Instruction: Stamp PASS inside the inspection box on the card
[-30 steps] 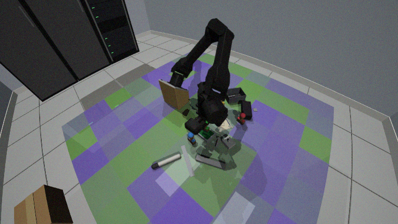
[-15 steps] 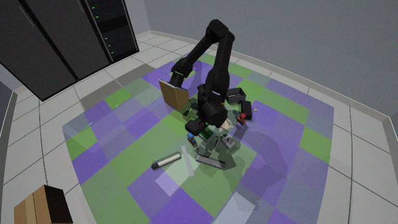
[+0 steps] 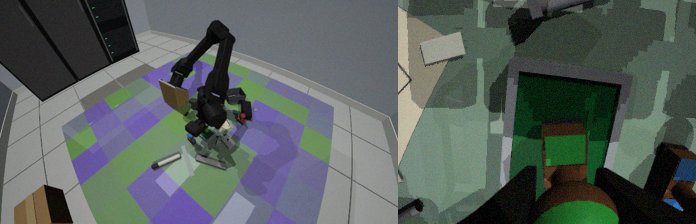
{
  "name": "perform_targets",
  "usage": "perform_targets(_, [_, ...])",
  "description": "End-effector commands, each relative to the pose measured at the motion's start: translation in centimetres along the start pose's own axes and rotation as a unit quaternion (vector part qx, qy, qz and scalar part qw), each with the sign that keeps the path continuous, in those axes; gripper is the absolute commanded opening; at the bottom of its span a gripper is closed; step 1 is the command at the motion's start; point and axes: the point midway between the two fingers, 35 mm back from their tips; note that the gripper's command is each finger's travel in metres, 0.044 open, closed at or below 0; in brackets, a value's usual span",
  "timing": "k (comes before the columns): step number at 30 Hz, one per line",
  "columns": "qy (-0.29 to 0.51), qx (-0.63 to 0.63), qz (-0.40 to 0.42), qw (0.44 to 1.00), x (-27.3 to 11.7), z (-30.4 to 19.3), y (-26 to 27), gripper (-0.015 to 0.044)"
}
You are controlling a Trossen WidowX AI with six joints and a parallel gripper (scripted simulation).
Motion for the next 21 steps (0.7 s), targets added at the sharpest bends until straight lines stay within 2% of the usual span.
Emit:
perform_targets(1, [-0.001,0.003,0.002,1.0,0.17,-0.07,0.05,0.0])
perform_targets(21, [-0.001,0.0,0.002,1.0,0.58,-0.07,0.06,0.0])
Point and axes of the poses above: the point midway between the two fingers, 35 mm back from their tips, its own x axis out along the fingers, its own y axis across the jaws, z = x × y, and after that the axes turned 7 degrees about -x, right-handed
